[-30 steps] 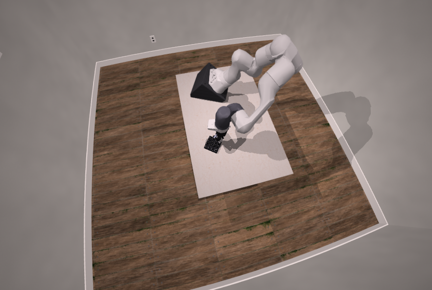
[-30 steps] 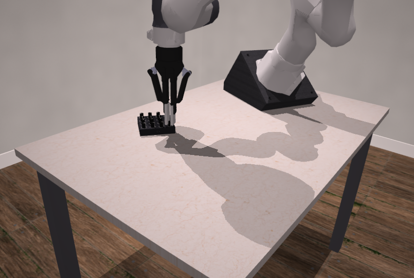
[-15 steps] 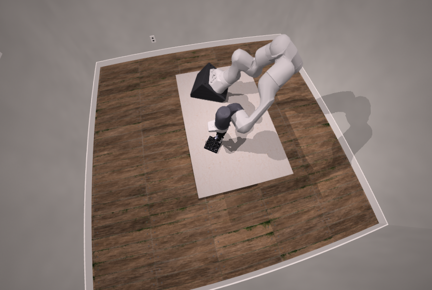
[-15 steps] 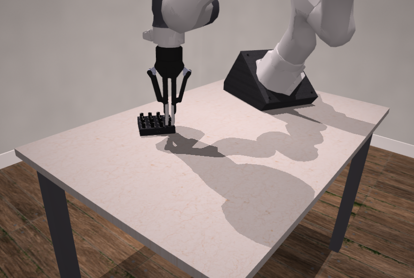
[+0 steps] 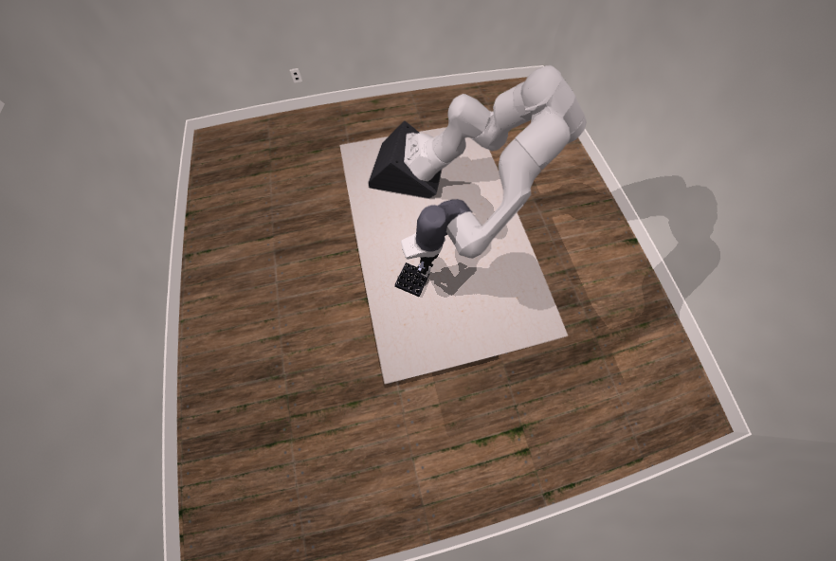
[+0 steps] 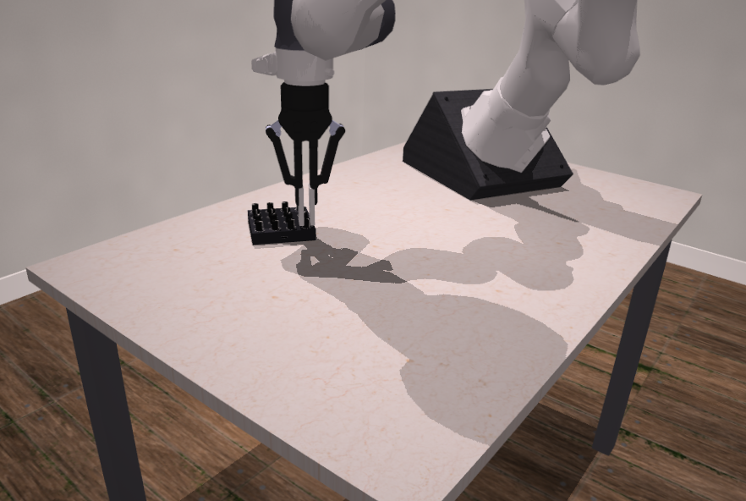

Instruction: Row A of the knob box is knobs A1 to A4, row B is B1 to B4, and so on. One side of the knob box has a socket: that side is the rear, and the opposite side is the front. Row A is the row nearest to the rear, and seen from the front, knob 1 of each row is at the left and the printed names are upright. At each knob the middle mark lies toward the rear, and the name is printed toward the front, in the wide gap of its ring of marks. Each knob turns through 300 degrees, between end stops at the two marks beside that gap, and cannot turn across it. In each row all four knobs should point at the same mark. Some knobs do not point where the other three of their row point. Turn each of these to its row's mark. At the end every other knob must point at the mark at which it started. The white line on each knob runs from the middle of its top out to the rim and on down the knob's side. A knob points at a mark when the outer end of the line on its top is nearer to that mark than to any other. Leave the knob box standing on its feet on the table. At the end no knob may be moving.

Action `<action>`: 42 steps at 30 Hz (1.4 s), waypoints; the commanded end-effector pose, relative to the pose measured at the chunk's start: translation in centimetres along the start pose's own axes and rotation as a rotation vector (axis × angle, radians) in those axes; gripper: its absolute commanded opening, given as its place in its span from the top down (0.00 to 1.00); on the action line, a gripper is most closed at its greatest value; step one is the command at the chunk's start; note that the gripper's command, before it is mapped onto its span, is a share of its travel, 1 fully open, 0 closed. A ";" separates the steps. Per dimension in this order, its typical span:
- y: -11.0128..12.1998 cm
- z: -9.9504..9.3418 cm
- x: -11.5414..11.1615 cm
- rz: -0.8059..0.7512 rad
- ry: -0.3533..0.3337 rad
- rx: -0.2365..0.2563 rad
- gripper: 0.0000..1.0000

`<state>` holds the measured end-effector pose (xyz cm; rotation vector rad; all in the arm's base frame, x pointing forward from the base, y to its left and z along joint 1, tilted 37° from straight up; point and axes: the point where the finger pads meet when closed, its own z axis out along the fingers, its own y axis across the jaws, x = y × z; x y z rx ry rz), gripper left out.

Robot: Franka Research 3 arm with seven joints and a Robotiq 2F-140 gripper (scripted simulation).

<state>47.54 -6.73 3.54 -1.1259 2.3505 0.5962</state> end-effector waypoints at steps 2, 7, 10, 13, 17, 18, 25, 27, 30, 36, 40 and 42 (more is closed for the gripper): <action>-0.1 0.0 0.0 -0.106 -0.003 0.009 0.95; -0.1 0.0 0.0 -0.123 -0.003 0.009 0.95; -0.1 0.0 0.0 -0.128 -0.003 0.009 0.95; -0.1 0.0 0.0 -0.129 -0.003 0.009 0.95; -0.1 0.0 0.0 -0.130 -0.003 0.009 0.95; -0.1 0.0 0.0 -0.130 -0.003 0.009 0.95; -0.1 0.0 0.0 -0.130 -0.003 0.009 0.95; -0.1 0.0 0.0 -0.130 -0.003 0.009 0.95; -0.1 0.0 0.0 -0.130 -0.003 0.009 0.88; -0.1 0.0 0.0 -0.130 -0.003 0.009 0.88; -0.1 0.0 0.0 -0.130 -0.003 0.009 0.88; -0.1 0.0 0.0 -0.130 -0.003 0.009 0.88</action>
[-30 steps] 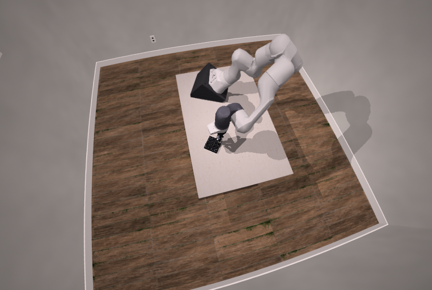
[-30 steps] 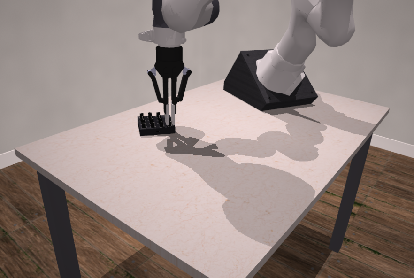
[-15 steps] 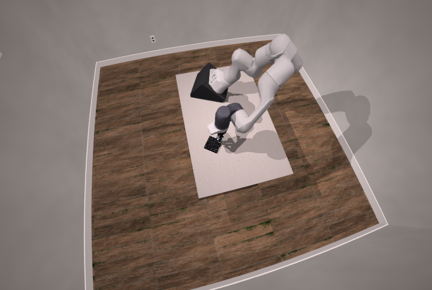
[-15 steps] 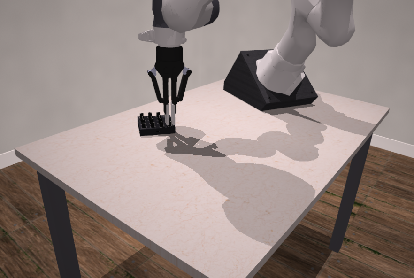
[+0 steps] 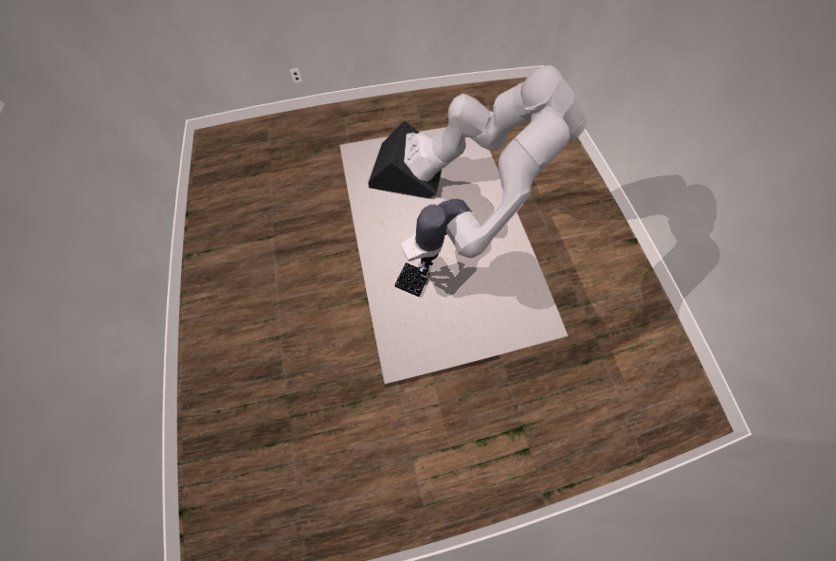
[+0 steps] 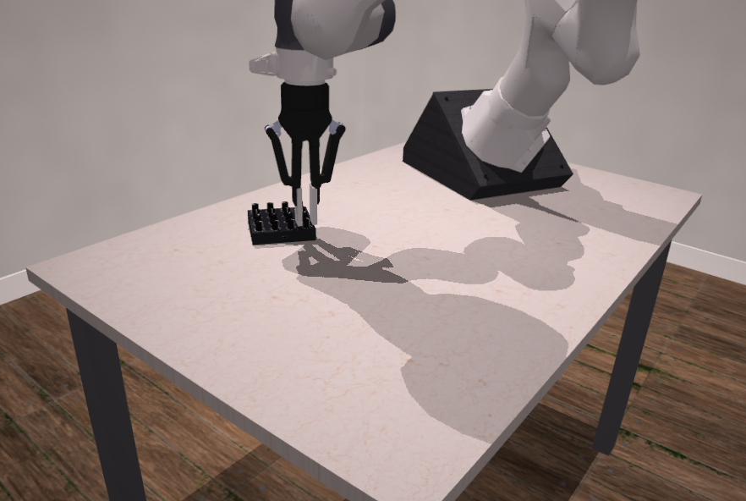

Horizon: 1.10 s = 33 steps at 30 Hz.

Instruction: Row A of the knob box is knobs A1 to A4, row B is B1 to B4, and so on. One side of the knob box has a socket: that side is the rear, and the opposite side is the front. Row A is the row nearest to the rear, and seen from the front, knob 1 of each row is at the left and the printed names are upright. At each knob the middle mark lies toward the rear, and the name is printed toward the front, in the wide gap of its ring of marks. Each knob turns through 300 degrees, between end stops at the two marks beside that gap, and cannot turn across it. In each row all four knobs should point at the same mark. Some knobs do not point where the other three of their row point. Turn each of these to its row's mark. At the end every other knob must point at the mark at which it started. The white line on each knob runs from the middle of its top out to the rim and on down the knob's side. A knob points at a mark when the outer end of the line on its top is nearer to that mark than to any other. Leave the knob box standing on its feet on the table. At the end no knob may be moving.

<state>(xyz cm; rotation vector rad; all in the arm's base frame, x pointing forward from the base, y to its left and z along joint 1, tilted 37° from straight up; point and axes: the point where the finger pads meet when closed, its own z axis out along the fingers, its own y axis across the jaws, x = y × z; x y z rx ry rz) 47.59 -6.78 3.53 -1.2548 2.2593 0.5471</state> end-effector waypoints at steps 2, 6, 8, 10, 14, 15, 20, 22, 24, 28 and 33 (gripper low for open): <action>0.0 0.0 0.0 -0.007 0.001 0.003 0.88; 0.0 0.0 0.0 -0.007 0.001 0.003 0.88; 0.0 0.0 0.0 -0.007 0.001 0.003 0.88; 0.0 0.0 0.0 -0.007 0.001 0.003 0.88; 0.0 -0.5 0.0 -0.007 0.001 0.003 0.88; 0.0 -0.7 0.0 -0.007 0.001 0.003 0.88; 0.0 -2.1 0.0 -0.007 0.001 0.003 0.88; 0.0 -2.1 0.0 -0.007 0.001 0.003 0.88; 0.0 -2.7 0.0 -0.007 0.001 0.003 0.88; 0.0 -3.5 0.0 -0.007 0.001 0.003 0.88; 0.0 -3.8 0.0 -0.007 0.001 0.003 0.88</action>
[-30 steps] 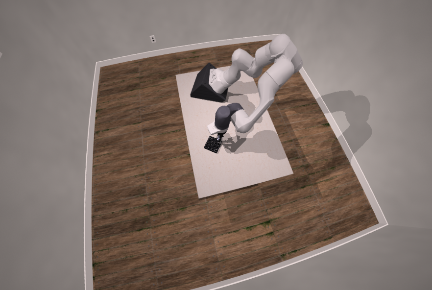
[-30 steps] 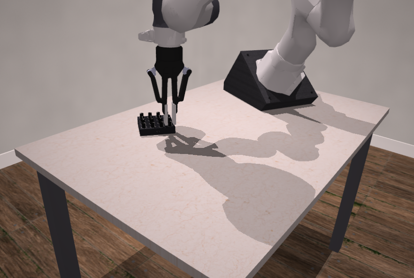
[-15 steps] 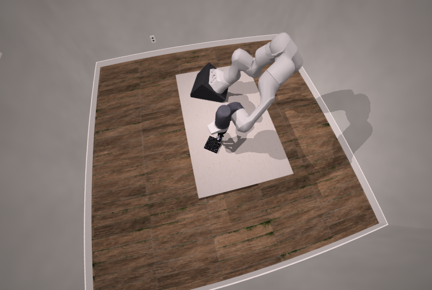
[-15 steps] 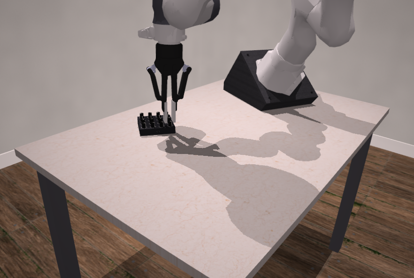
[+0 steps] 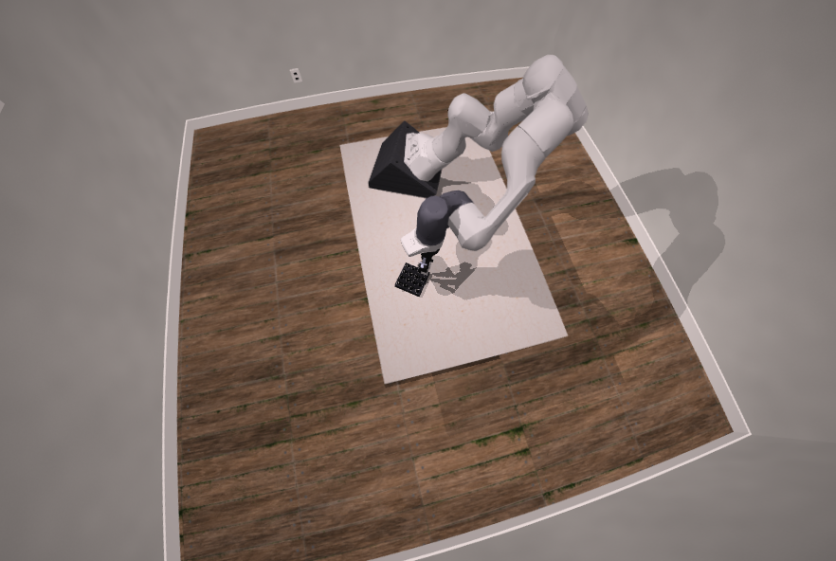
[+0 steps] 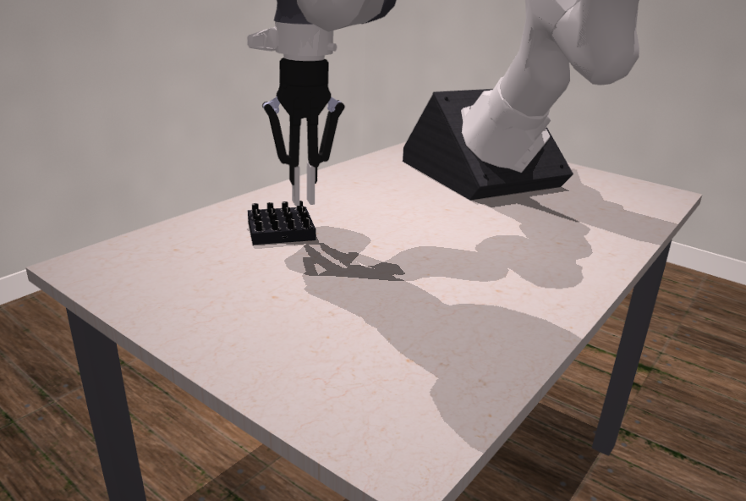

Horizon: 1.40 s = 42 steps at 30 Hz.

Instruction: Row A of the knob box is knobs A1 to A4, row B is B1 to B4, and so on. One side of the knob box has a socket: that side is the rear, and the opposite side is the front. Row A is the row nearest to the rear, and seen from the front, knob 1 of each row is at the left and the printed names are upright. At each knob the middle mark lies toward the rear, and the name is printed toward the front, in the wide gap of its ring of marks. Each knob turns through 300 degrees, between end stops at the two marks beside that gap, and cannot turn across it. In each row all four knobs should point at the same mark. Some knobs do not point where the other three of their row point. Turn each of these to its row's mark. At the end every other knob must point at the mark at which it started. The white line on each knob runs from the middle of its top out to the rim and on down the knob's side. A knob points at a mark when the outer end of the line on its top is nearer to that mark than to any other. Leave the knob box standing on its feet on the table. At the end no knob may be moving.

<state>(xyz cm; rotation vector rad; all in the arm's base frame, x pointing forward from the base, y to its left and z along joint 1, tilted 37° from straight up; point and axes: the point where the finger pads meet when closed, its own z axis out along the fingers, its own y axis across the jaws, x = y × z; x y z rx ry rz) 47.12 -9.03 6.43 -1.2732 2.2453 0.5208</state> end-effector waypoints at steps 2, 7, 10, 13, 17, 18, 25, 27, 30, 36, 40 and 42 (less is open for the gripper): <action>0.4 -0.1 0.0 0.015 -0.002 -0.011 0.88; 0.4 -0.1 0.0 0.015 -0.002 -0.011 0.88; 0.4 -0.1 0.0 0.015 -0.002 -0.011 0.88; 0.4 -0.1 0.0 -0.001 -0.003 -0.011 0.88; 0.4 -0.4 0.0 -0.176 -0.004 -0.011 0.88; 0.4 -0.4 0.0 -0.192 -0.004 -0.011 0.88; 0.4 -0.5 0.0 -0.291 -0.005 -0.010 0.88; 0.4 -0.6 0.0 -0.321 -0.005 -0.010 0.88; 0.4 -0.6 0.0 -0.364 -0.005 -0.010 0.88; 0.4 -0.8 -0.1 -0.451 -0.006 -0.010 0.88; 0.4 -0.8 -0.1 -0.480 -0.006 -0.010 0.88; 0.4 -0.9 -0.1 -0.533 -0.006 -0.010 0.88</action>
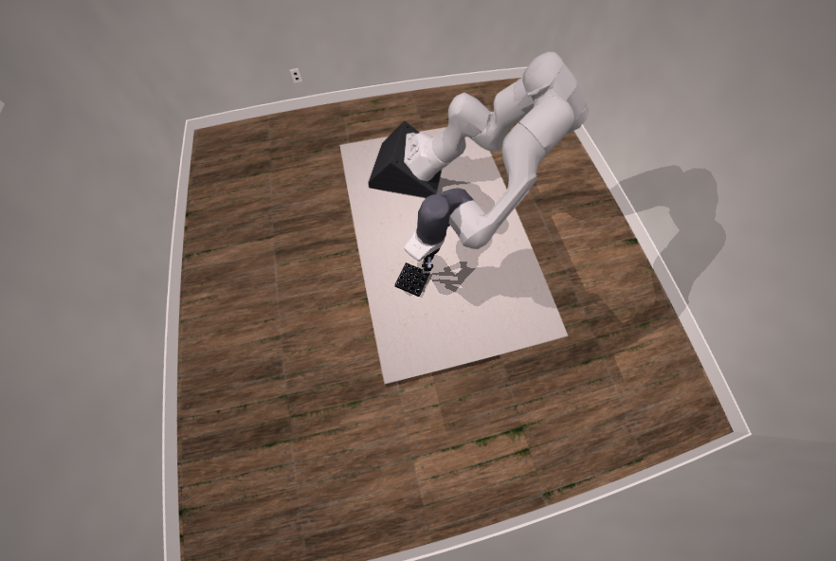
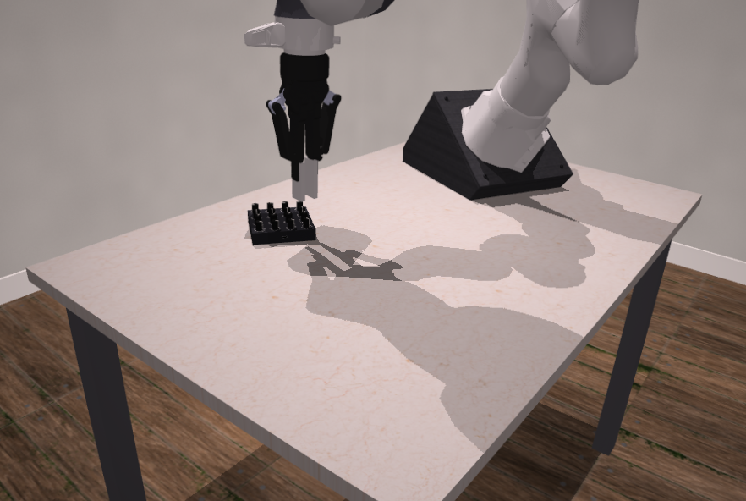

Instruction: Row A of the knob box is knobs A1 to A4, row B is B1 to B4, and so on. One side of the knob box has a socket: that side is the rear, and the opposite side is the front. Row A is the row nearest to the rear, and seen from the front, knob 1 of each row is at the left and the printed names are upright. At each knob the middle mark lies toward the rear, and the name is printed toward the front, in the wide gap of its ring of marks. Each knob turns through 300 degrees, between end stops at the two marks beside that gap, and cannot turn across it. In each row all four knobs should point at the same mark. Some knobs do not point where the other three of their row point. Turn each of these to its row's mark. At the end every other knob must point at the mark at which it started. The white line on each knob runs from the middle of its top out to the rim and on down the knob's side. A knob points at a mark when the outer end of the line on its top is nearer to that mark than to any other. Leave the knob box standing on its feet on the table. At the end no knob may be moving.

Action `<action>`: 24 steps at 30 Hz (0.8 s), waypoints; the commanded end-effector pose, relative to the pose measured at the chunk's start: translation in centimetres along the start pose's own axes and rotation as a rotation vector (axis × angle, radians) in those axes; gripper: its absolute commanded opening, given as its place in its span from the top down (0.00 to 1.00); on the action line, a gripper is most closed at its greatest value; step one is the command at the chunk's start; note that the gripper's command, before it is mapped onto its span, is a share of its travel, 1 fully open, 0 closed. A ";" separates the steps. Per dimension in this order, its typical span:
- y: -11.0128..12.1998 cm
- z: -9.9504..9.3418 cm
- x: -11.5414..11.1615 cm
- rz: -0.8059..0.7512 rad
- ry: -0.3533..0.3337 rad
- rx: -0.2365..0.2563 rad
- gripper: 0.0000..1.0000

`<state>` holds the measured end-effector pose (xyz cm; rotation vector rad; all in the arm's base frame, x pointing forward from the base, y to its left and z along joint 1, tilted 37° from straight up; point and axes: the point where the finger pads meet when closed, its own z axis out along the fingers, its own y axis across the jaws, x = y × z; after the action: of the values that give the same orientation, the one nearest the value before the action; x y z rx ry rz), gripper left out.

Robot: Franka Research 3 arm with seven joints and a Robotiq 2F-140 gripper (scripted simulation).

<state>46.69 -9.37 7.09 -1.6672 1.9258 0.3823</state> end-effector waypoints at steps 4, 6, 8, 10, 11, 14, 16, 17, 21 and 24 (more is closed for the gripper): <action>0.1 -0.2 -0.1 -0.199 -0.009 0.004 0.88; 0.1 -0.2 -0.1 -0.228 -0.009 0.005 0.88; 0.1 -0.3 -0.1 -0.257 -0.009 0.005 0.88; 0.1 -0.3 -0.1 -0.286 -0.009 0.005 0.88; 0.1 -0.3 -0.1 -0.301 -0.009 0.005 0.88; 0.1 -0.4 -0.1 -0.330 -0.009 0.005 0.88; 0.1 -0.4 -0.1 -0.369 -0.009 0.005 0.88; 0.1 -0.4 -0.1 -0.383 -0.009 0.005 0.88; 0.1 -0.5 -0.1 -0.441 -0.009 0.005 0.88; 0.1 -0.6 -0.2 -0.484 -0.008 0.006 0.88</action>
<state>46.60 -9.66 7.55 -1.9510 1.5971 0.2454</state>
